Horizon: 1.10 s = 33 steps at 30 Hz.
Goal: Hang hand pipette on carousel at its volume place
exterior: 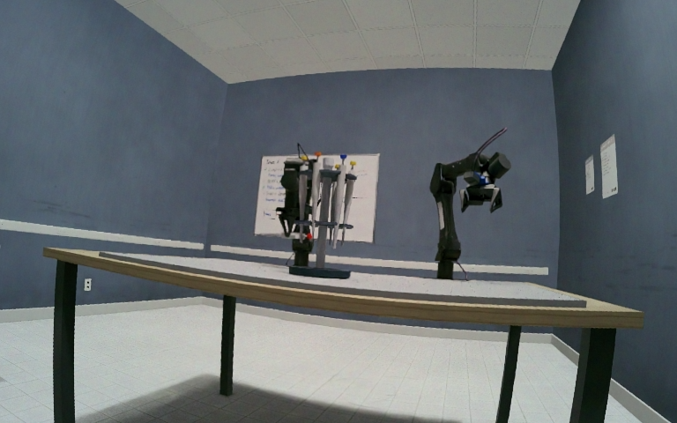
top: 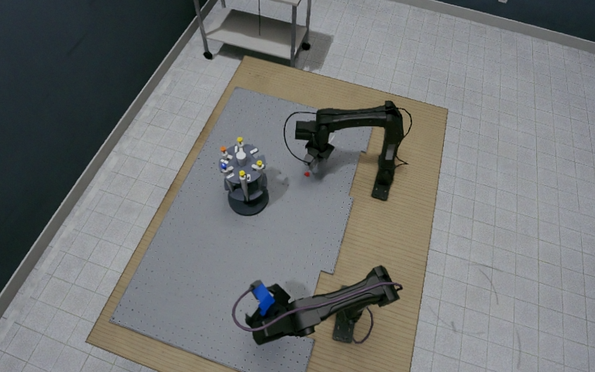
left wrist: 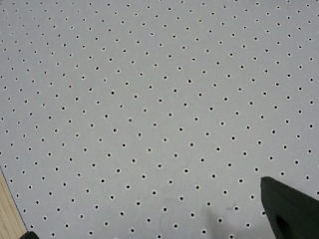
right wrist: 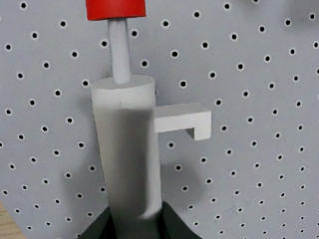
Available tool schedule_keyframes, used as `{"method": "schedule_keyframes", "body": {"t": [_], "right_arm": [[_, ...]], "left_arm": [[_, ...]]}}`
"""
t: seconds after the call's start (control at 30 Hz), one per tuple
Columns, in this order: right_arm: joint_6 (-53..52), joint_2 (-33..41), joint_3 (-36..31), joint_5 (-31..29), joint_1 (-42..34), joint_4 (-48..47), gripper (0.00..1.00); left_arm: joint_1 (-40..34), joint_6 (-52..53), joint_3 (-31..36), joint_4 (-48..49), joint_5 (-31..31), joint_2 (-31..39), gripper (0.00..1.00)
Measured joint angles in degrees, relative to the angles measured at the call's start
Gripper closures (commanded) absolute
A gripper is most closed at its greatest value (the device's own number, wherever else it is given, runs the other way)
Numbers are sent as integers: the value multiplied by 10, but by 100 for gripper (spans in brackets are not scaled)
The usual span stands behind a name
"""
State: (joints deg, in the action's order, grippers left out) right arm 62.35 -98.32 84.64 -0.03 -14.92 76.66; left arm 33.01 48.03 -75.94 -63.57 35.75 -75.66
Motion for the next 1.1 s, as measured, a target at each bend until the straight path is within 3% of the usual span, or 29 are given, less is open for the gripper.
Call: {"method": "schedule_keyframes", "body": {"t": [0.9, 1.1], "right_arm": [[-399, 0, 0, 0, 0, 0, 88], [-447, -12, 9, 0, -2, 0, 88]], "left_arm": [[0, 0, 0, 0, 0, 0, 0], [0, 0, 0, 0, 0, 0, 0]]}}
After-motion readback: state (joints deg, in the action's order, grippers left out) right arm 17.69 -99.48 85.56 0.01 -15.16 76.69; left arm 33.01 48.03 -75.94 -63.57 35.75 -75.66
